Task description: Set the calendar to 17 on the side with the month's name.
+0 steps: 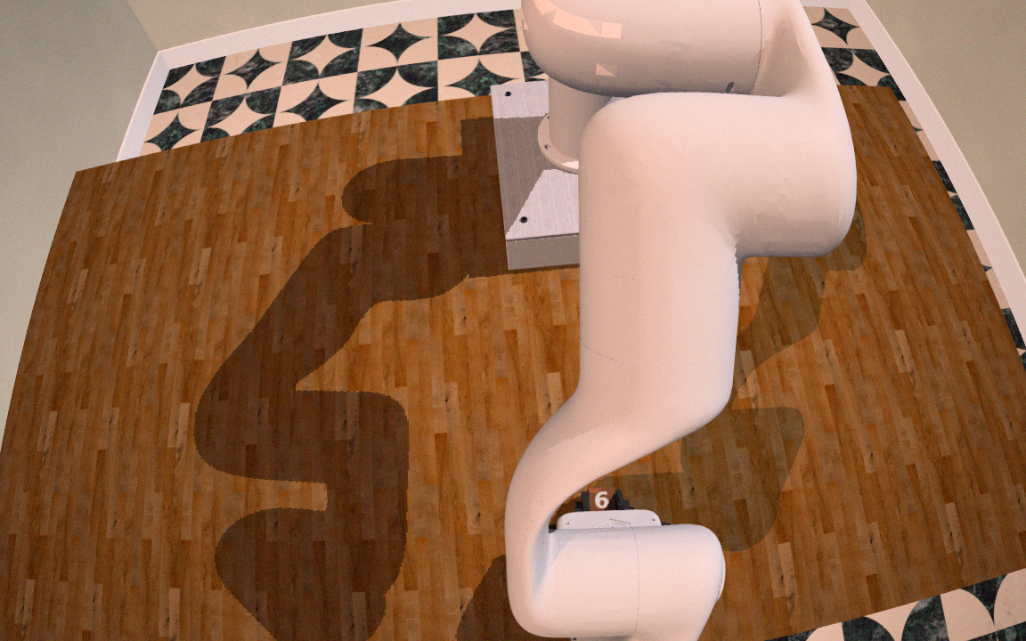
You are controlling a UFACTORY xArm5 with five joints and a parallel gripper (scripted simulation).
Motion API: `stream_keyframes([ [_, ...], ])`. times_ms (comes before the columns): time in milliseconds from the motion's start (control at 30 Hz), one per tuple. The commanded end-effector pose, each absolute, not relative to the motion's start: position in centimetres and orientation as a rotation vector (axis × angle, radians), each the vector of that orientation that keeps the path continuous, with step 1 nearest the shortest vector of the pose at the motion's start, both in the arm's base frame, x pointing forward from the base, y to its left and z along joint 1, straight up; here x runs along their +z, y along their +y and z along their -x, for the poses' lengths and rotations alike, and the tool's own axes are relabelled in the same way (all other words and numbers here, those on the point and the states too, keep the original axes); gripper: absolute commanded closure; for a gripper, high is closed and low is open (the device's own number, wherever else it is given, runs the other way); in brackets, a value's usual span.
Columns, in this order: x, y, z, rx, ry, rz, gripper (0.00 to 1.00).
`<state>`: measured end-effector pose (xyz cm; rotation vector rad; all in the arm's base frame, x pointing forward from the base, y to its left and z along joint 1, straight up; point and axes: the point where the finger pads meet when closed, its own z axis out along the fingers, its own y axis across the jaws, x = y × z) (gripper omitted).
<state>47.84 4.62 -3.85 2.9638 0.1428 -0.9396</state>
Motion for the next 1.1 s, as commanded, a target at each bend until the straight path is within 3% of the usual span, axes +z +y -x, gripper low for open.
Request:
stream_keyframes([
  [0,-3.7,4.64,-47.98,-0.934,0.143,-2.966,0.73],
  [700,-3.7,4.64,-47.98,-0.934,0.143,-2.966,0.73],
  [933,-3.7,4.64,-47.98,-0.934,0.143,-2.966,0.61],
  [1067,-3.7,4.64,-47.98,-0.934,0.143,-2.966,0.61],
])
